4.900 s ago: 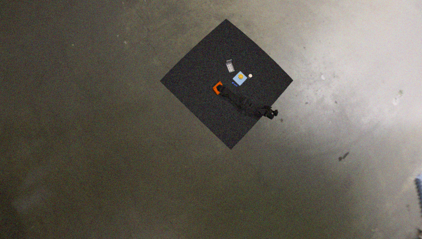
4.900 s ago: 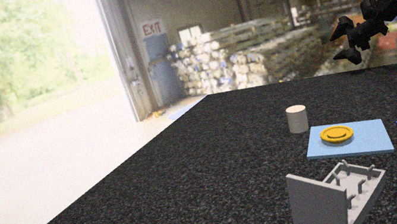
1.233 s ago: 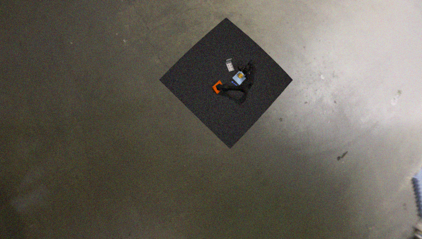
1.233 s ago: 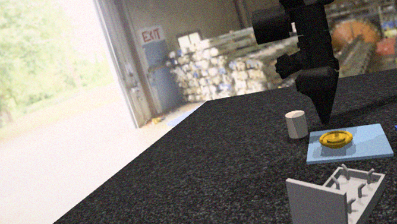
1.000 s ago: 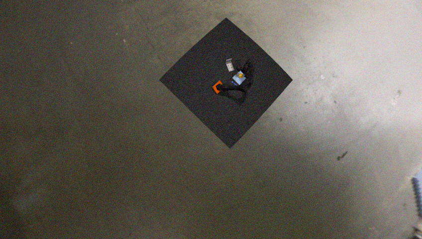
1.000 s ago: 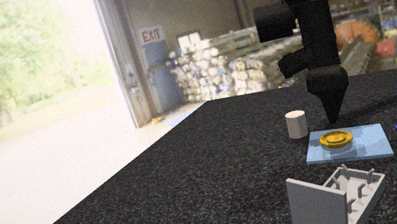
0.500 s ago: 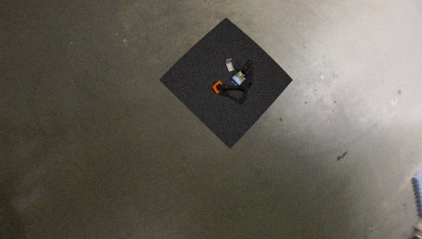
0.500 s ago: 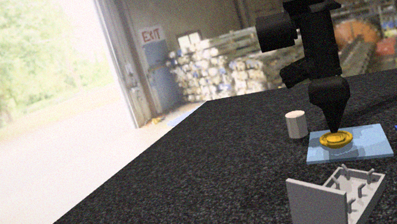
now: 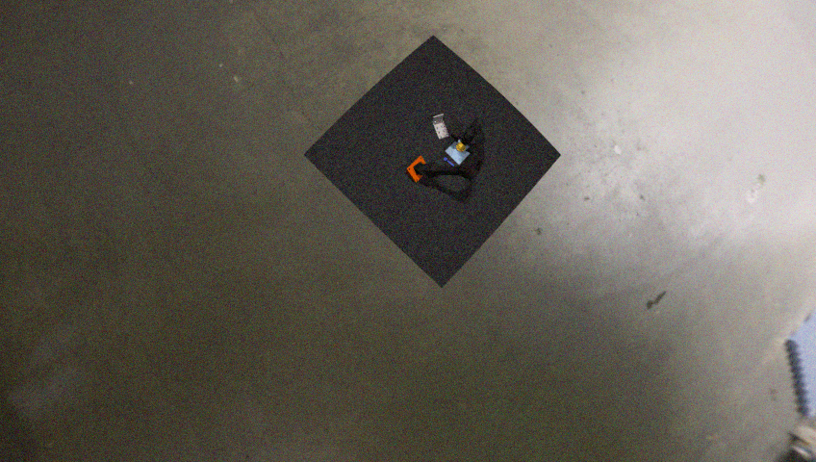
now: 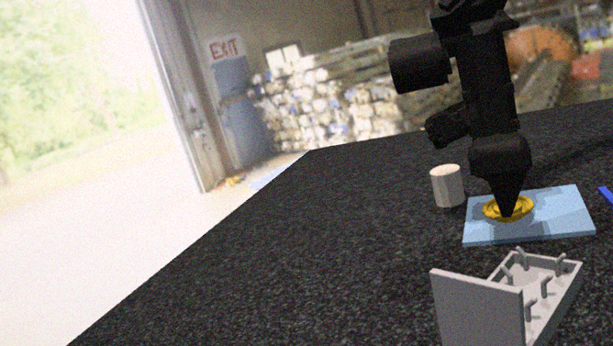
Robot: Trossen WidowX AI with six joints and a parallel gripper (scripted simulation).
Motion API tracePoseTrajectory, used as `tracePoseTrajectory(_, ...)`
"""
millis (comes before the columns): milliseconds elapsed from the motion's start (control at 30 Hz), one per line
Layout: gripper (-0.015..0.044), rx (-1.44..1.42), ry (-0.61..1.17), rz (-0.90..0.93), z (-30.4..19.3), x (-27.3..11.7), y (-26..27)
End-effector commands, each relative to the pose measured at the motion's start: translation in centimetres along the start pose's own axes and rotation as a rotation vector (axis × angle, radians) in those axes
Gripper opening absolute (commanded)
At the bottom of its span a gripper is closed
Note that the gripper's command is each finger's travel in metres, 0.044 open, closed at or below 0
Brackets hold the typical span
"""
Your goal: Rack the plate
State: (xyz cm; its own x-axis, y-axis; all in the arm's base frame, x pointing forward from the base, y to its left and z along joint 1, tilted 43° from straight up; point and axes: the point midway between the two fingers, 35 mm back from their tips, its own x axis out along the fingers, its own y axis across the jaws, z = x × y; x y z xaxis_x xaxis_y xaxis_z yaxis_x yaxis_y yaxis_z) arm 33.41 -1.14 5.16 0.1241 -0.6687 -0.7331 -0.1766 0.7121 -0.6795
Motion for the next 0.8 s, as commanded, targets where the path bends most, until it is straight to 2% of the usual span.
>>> tracePoseTrajectory(0,0.0400,-0.012,0.006,-0.005,-0.2,0.7,0.1)
tracePoseTrajectory(300,0.0400,-0.012,0.006,-0.006,-0.3,1.9,0.0)
tracePoseTrajectory(367,0.0353,-0.012,0.006,-0.006,-0.3,1.9,0.0)
tracePoseTrajectory(567,0.0353,-0.012,0.006,-0.006,-0.3,1.9,0.0)
tracePoseTrajectory(767,0.0313,-0.012,0.006,-0.006,-0.3,1.9,0.0)
